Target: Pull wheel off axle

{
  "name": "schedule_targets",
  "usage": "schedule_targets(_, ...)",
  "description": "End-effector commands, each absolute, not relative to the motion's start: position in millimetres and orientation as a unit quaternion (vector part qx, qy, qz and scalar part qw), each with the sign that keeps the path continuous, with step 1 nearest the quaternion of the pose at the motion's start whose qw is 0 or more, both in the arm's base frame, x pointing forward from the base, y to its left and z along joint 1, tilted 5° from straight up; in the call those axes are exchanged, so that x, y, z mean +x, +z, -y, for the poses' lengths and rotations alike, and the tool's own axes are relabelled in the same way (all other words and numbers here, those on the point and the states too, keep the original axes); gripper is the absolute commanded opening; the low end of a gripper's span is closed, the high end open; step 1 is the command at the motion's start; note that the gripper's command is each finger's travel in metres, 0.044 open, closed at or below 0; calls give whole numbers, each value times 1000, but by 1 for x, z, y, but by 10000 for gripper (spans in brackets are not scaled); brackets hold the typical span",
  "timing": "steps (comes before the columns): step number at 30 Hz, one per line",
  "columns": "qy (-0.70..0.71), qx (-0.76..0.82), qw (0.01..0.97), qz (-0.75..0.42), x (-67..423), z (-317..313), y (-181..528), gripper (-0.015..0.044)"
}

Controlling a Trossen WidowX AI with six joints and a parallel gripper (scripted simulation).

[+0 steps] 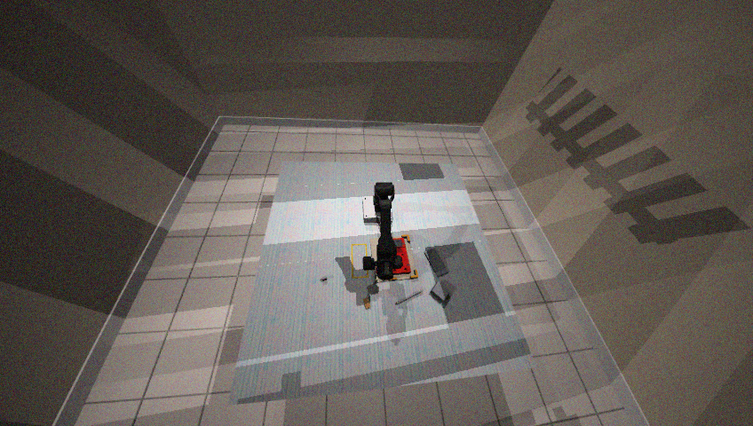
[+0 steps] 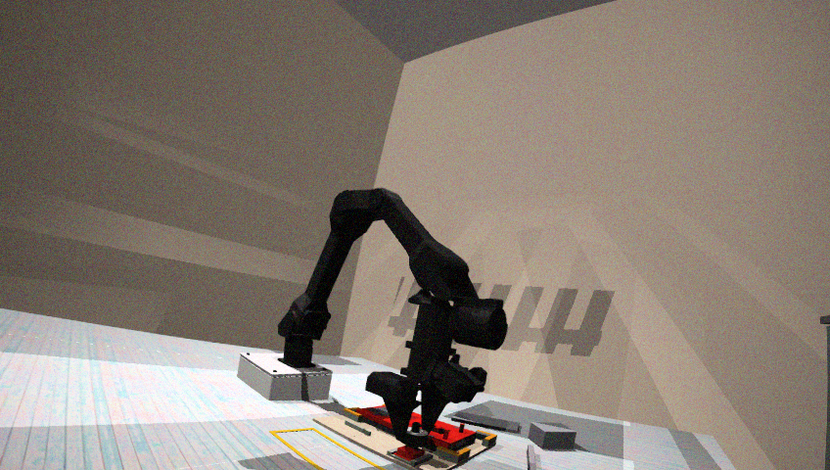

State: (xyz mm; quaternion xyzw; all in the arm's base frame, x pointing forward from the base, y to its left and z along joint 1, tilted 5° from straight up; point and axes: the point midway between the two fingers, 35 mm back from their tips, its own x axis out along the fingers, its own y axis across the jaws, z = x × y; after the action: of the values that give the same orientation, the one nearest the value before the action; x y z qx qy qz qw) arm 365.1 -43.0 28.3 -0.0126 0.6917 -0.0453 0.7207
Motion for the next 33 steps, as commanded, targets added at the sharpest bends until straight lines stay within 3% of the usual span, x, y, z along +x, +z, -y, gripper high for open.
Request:
schedule_targets(1, -45, -13, 720, -692, 365, 43, 29, 247)
schedule_targets(3, -45, -13, 720, -692, 365, 43, 29, 195)
schedule_targets(11, -45, -13, 720, -692, 365, 43, 29, 142)
schedule_targets(17, -45, -13, 720, -692, 365, 43, 30, 0)
schedule_targets(33, -45, -13, 721, -691, 365, 42, 35, 0)
